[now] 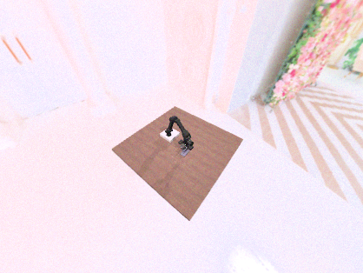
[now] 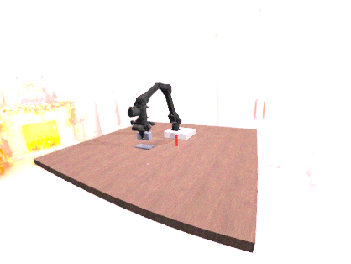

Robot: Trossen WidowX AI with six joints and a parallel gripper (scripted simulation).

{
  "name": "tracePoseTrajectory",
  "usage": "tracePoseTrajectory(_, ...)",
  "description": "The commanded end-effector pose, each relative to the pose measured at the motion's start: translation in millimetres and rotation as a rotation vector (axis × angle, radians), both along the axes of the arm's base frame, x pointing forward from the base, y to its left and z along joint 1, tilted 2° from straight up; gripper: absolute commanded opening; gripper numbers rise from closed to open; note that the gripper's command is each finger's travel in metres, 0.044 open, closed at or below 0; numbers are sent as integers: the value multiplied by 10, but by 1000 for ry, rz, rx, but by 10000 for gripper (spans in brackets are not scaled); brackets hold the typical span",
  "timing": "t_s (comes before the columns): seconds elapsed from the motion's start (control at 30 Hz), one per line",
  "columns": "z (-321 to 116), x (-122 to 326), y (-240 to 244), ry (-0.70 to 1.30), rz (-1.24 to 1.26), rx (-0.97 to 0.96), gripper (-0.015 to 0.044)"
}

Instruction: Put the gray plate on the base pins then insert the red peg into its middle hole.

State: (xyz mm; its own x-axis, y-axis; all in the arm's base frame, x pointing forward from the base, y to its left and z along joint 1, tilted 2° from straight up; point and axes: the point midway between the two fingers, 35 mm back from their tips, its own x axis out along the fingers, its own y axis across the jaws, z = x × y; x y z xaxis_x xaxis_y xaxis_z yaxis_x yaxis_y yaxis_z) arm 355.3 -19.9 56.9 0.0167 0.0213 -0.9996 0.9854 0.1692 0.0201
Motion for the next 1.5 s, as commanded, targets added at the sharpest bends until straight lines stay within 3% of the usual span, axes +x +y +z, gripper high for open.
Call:
tracePoseTrajectory(0.0,-62,-17,-70,8,-7,-4,0)
tracePoseTrajectory(1.47,-295,-13,-74,8,-7,-4,0)
